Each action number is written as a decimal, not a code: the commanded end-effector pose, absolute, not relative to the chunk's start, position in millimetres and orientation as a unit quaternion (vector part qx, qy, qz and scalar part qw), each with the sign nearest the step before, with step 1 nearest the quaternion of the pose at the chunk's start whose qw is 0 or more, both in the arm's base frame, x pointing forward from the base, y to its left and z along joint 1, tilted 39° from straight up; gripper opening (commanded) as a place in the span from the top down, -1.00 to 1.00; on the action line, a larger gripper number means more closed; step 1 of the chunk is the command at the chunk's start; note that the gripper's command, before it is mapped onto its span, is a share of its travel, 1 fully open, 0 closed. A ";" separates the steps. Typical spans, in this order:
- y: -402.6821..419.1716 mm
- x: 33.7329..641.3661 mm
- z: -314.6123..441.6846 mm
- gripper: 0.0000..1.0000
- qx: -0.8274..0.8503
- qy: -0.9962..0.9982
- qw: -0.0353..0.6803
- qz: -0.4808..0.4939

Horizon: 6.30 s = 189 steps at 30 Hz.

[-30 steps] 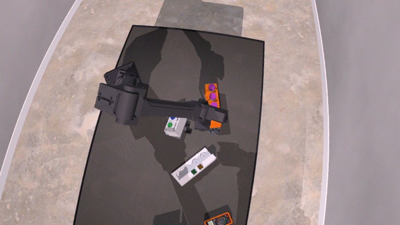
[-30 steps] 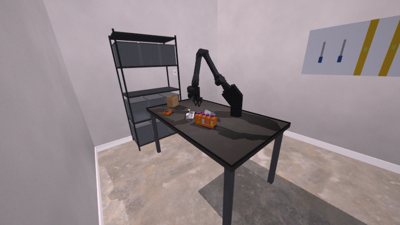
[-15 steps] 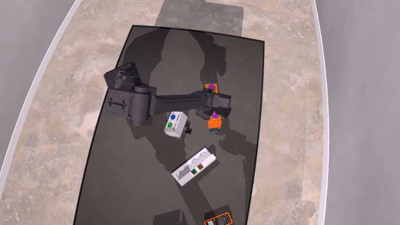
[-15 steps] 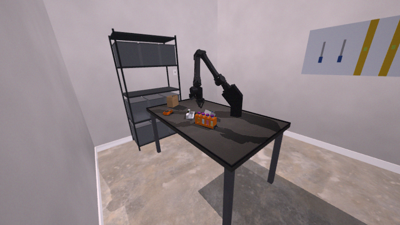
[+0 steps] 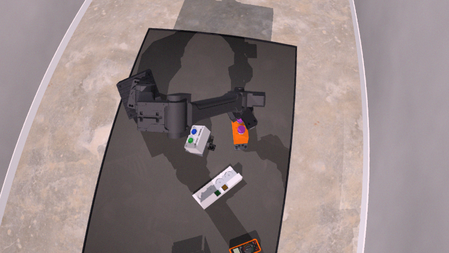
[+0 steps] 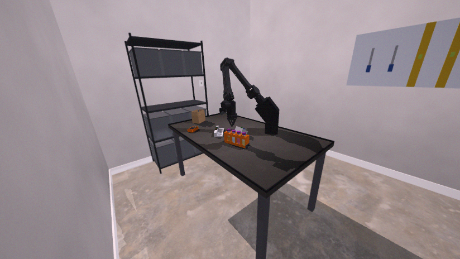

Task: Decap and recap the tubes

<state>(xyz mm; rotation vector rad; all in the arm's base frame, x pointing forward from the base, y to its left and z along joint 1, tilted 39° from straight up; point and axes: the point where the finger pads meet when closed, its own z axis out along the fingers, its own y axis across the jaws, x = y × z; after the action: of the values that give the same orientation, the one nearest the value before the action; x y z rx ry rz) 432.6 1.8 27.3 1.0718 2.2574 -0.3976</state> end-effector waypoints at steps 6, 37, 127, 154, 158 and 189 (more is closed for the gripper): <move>28.6 449.8 19.7 0.02 0.601 0.725 0.326 -0.084; 1.7 458.1 -13.4 0.02 0.686 0.646 0.332 -0.045; -10.7 454.4 -29.1 1.00 0.690 0.643 0.330 -0.052; -9.5 454.4 -28.8 1.00 0.338 0.880 0.274 -0.190; -9.8 454.2 -28.8 1.00 0.249 0.909 0.253 -0.217; -11.2 453.5 -28.7 1.00 -0.329 0.884 0.077 -0.323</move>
<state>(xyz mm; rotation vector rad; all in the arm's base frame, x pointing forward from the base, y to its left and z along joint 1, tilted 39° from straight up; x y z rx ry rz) 457.1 -5.5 -18.5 -0.6963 2.6651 -0.9235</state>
